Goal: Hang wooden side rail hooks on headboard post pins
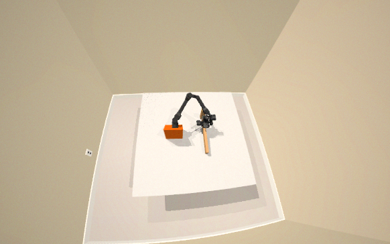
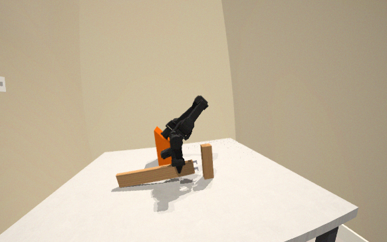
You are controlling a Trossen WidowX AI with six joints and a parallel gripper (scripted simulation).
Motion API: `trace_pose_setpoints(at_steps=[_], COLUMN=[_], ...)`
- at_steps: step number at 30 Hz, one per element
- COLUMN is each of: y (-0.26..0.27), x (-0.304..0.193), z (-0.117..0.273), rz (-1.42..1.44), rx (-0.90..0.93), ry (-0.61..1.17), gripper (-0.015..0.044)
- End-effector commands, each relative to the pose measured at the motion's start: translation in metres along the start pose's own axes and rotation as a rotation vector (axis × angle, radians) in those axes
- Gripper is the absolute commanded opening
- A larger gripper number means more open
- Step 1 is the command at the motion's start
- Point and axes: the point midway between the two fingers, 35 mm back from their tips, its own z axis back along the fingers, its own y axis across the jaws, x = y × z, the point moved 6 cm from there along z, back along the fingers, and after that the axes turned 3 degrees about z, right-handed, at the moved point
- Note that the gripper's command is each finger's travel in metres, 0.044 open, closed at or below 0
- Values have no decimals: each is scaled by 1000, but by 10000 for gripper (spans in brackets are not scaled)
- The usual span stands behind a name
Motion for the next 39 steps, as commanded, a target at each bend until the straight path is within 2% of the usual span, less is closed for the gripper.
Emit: trace_pose_setpoints(at_steps=[1, 39], y=[3, 7], x=[-1, -5], z=[6, 4], rz=[9, 9], rx=[14, 14], ry=[0, 0], gripper=[0, 0])
